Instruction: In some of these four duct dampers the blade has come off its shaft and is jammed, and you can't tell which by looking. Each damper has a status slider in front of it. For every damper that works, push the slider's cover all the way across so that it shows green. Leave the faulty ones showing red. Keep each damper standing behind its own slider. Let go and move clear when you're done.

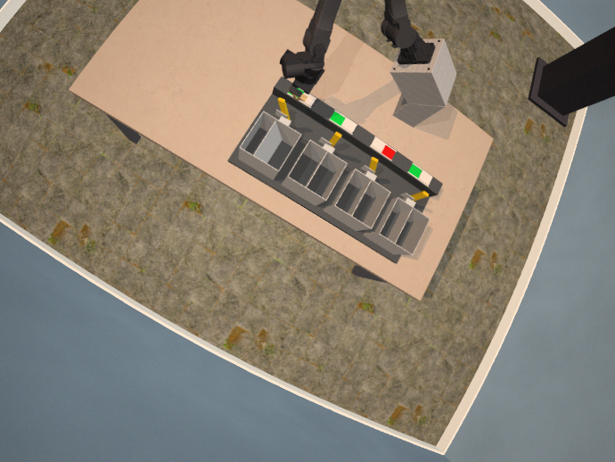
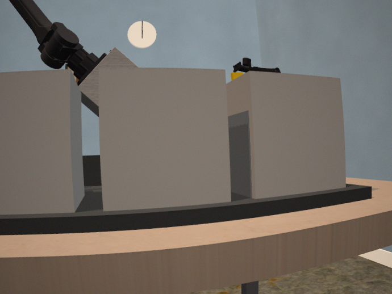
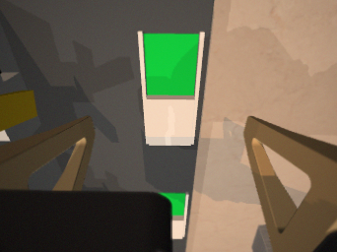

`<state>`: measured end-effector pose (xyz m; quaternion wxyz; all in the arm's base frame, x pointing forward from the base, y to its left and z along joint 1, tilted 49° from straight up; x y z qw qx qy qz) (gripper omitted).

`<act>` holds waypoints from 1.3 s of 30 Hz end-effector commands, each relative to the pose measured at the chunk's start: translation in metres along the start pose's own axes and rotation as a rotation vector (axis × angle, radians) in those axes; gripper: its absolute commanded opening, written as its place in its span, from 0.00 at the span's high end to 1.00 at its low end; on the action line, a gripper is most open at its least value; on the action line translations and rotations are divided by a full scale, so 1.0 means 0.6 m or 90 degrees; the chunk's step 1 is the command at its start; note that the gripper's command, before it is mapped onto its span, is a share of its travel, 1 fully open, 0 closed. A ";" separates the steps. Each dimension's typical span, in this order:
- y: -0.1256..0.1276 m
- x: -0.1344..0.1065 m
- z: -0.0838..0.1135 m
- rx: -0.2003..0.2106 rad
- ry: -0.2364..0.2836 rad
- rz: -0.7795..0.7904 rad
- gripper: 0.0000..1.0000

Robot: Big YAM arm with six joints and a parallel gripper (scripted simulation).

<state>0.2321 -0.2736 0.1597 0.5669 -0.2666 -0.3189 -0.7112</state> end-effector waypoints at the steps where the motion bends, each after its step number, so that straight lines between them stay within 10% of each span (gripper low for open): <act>1: 0.008 0.007 0.034 0.013 -0.003 -0.010 0.00; 14: 0.015 0.018 0.104 0.020 -0.007 -0.018 0.00; 39: 0.005 0.009 0.094 -0.001 0.001 -0.009 0.00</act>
Point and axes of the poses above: the point where the finger pads meet when closed, its own z axis back along the fingers, its own y axis across the jaws, x = y × z, the point moved 8 cm from there along z, back along the fingers, and after that the axes turned 6 degrees about -z, right-handed, at the moved point
